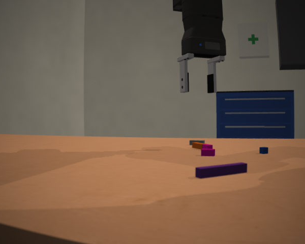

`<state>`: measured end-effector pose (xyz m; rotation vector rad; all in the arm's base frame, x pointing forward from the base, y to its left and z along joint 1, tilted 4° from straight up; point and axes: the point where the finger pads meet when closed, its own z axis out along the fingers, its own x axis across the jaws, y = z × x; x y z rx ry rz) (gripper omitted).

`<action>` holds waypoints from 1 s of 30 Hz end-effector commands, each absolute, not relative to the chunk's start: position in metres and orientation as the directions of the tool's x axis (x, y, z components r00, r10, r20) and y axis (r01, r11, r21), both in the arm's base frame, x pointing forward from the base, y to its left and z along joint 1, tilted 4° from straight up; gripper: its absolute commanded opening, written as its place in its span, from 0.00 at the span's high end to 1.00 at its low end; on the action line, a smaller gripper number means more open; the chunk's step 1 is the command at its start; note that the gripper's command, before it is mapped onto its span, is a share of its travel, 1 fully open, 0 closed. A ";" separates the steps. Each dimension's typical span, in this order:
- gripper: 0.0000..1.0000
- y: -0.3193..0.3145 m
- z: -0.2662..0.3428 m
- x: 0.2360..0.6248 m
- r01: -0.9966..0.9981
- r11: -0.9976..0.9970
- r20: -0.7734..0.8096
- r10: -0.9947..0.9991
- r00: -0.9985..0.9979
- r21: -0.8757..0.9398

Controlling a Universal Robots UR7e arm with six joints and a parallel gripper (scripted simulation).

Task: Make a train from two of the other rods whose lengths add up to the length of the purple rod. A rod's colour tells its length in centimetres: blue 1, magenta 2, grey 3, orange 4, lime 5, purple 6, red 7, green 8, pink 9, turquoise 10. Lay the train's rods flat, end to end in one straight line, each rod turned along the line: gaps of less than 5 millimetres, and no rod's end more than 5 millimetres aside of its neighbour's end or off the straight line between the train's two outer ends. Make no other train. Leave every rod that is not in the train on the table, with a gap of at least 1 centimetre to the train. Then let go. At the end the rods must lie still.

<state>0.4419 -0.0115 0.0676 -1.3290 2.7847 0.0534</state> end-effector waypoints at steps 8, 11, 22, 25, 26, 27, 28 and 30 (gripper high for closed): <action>0.00 -0.015 0.121 0.440 -0.778 0.629 -0.066 -0.776 -0.628 0.006; 0.00 -0.015 0.134 0.440 -0.778 0.629 -0.066 -0.776 -0.628 0.006; 0.00 -0.016 0.145 0.440 -0.778 0.629 -0.066 -0.776 -0.628 0.006; 0.00 -0.016 0.145 0.440 -0.778 0.629 -0.066 -0.776 -0.628 0.006; 0.00 -0.016 0.145 0.440 -0.778 0.629 -0.066 -0.776 -0.628 0.006; 0.00 -0.016 0.145 0.440 -0.778 0.629 -0.066 -0.776 -0.628 0.006; 0.00 -0.016 0.145 0.440 -0.778 0.629 -0.066 -0.776 -0.628 0.006; 0.00 -0.016 0.145 0.440 -0.778 0.629 -0.066 -0.776 -0.628 0.006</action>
